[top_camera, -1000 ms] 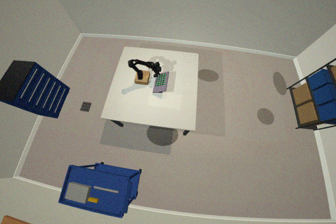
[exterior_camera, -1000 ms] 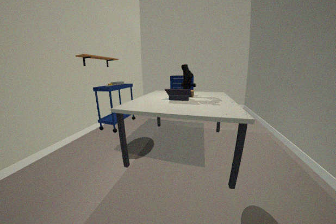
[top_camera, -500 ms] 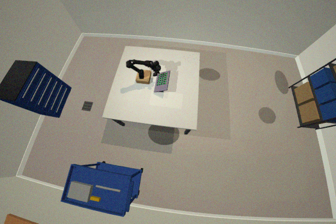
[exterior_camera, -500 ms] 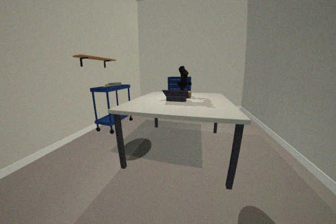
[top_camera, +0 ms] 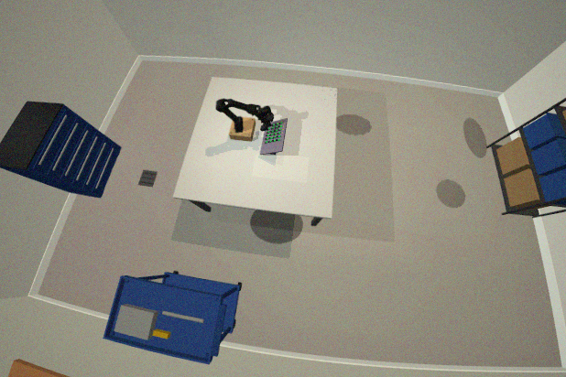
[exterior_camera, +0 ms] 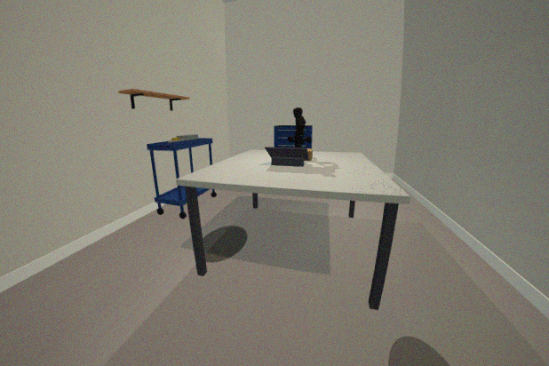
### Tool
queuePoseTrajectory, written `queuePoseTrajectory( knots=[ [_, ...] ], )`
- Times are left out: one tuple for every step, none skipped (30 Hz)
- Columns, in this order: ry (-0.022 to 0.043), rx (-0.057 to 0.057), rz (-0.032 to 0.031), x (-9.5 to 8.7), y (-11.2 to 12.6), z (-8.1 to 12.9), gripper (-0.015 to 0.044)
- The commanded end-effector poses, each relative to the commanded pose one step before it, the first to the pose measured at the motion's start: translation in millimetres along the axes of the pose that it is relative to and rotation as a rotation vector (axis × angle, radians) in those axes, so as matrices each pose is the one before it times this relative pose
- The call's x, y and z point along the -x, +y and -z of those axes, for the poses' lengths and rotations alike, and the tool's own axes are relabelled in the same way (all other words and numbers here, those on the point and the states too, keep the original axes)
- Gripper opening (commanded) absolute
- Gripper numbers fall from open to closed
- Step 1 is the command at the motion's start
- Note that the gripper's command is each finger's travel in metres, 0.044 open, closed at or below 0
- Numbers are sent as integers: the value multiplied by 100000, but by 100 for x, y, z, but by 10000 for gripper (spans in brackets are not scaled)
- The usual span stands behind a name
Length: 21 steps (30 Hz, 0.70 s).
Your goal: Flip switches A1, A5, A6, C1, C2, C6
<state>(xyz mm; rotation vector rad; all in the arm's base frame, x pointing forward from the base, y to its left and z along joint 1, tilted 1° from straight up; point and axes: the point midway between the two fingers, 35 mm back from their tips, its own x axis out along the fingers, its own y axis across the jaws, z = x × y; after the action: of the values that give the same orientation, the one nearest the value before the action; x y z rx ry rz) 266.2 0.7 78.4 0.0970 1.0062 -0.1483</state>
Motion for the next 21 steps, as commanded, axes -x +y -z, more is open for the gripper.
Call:
queuePoseTrajectory(
  knots=[
    [358,392,-277,-626,7,35,0],
    [-11,1,1,-356,-4,-1,0],
    [-7,1,1,-237,-4,3,0],
    [-2,0,0,-79,-1,2,0],
    [0,0,0,0,0,0,0],
    [-1,0,0,-26,0,-2,0],
    [-2,0,0,-53,1,-4,0],
    [-3,0,0,-73,1,-5,0],
    [-3,0,0,-95,1,-6,0],
    [-4,0,0,-119,1,-7,0],
    [-5,0,0,-144,1,-8,0],
    [-5,0,0,-161,1,-8,0],
    [-5,0,0,-166,1,-7,0],
    [-5,0,0,-166,0,-5,0],
    [-5,0,0,-166,0,-4,0],
    [-4,0,0,-137,-1,-2,0],
    [-3,0,0,-83,-1,-1,0],
    [-1,0,0,-28,0,0,0],
    [0,0,0,0,0,0,0],
    [0,0,0,0,0,0,0],
    [0,0,0,0,0,0,0]
  ],
)
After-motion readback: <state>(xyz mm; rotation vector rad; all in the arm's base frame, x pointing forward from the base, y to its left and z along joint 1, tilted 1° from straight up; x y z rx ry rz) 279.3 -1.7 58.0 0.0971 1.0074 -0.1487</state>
